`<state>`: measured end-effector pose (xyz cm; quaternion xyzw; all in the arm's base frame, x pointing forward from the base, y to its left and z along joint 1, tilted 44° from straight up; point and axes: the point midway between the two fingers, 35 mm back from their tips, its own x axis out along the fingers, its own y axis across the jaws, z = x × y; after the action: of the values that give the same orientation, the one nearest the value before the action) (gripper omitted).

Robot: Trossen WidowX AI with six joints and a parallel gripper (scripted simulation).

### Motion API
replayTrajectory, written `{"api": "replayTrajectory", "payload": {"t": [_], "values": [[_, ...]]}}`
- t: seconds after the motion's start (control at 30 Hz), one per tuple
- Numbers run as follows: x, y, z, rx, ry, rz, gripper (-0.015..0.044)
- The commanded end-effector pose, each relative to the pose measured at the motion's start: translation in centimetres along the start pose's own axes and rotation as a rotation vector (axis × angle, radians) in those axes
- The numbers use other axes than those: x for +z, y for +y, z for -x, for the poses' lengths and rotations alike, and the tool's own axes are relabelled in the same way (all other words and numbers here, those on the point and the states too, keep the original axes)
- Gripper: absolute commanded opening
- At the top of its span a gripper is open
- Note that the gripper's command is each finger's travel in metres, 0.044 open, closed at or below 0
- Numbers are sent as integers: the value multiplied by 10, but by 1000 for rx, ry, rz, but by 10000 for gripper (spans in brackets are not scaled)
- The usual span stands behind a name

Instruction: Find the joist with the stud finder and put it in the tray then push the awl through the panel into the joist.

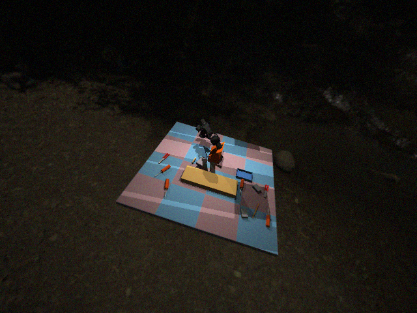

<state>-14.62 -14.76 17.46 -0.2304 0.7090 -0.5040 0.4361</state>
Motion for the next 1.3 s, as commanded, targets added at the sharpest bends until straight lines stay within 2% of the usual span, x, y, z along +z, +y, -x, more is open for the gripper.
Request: {"api": "replayTrajectory", "payload": {"t": [0.0, 0.2, 0.63, 1.0, 1.27], "values": [[1, 0, 0, 1, -2, -3, 426], [26, 1, -10, 79, -105, -122, 440], [122, 19, -18, 424, -309, -348, 440], [203, 56, 18, 700, -377, -355, 440], [241, 82, 54, 796, -373, -284, 440]]}}
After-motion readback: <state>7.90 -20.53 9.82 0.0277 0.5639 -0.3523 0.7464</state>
